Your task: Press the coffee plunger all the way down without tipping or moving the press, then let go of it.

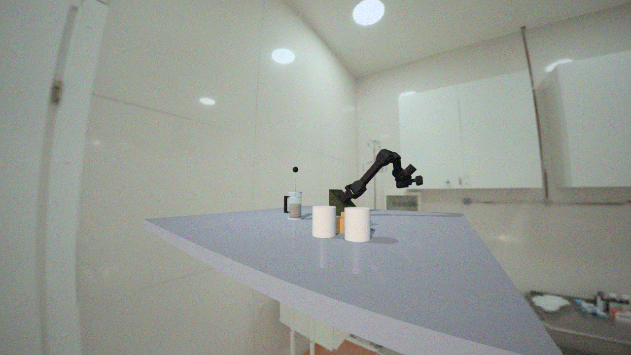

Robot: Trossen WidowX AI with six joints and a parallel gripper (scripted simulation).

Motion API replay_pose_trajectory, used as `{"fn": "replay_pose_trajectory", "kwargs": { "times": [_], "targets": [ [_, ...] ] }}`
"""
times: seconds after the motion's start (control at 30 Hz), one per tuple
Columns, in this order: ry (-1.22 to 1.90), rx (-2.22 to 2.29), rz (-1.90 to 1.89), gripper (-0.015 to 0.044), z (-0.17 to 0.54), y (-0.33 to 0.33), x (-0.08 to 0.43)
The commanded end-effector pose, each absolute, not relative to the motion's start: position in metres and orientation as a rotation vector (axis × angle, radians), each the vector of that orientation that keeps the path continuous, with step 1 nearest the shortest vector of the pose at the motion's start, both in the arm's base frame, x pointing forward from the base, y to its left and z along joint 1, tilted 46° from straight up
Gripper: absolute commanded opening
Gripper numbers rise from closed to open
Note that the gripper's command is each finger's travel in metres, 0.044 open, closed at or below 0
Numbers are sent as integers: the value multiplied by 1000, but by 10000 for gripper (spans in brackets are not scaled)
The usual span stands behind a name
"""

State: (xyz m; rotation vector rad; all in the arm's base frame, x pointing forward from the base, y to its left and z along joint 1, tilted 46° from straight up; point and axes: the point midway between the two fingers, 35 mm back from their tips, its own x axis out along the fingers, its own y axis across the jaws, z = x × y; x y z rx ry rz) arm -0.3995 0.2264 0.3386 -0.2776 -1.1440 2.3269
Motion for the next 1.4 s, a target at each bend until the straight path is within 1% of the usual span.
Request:
{"fn": "replay_pose_trajectory", "kwargs": {
  "times": [0.0,0.03,0.2,0.3,0.37,0.73,0.9,1.17,1.27,1.37],
  "targets": [
    [-1141,-278,2325,426,339,228,-399],
    [-1136,-279,2321,440,339,230,-397],
    [-1054,-289,2263,440,347,265,-372],
    [-964,-294,2191,440,356,301,-338],
    [-958,-318,2111,440,362,324,-314],
    [-712,-327,1899,440,378,401,-188],
    [-693,-350,1858,440,375,404,-169],
    [-614,-366,1688,440,375,415,-90],
    [-558,-345,1668,440,374,416,-75],
    [-493,-307,1606,440,377,416,-44]
  ]
}}
